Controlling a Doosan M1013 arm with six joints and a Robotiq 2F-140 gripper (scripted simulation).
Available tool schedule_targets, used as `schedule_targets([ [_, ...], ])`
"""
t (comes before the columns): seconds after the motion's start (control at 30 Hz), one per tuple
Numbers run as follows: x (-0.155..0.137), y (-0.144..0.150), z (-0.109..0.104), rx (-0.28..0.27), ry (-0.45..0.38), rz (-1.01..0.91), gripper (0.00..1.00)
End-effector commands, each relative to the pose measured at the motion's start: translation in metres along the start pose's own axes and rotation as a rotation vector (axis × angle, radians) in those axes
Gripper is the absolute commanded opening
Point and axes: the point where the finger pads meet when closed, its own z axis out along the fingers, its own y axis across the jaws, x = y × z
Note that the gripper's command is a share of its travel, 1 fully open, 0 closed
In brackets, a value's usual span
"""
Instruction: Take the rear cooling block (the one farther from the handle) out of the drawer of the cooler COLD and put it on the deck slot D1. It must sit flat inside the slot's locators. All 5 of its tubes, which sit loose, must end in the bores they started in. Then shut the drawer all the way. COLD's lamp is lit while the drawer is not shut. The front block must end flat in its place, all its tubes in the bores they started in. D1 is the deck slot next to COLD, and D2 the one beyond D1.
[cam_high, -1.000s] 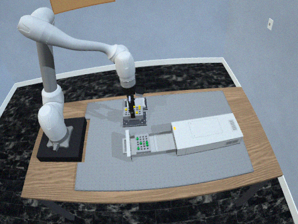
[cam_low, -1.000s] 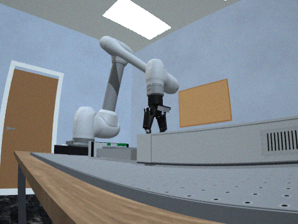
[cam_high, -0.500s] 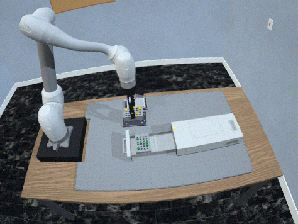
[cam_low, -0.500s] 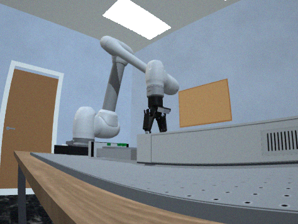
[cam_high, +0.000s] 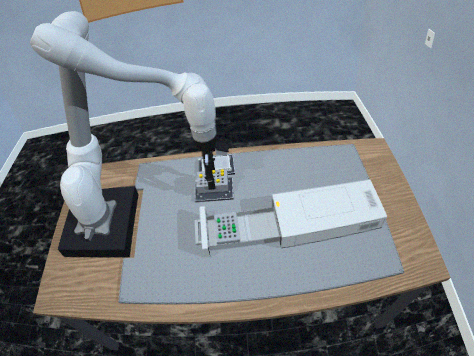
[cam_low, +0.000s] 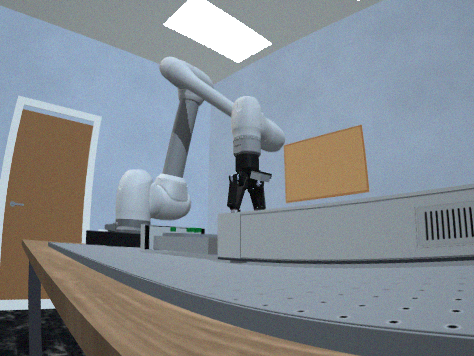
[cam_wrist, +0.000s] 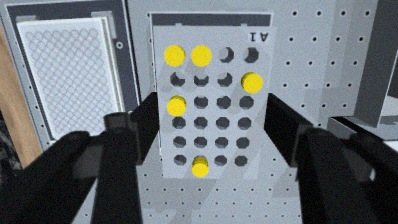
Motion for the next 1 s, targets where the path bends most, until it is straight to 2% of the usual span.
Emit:
schedule_targets([
  [0.0,0.0004,-0.0003,-0.0001,0.001,0.001,0.000,0.10],
  [0.97,0.0004,-0.0003,-0.0020,0.001,0.001,0.000,0.10],
])
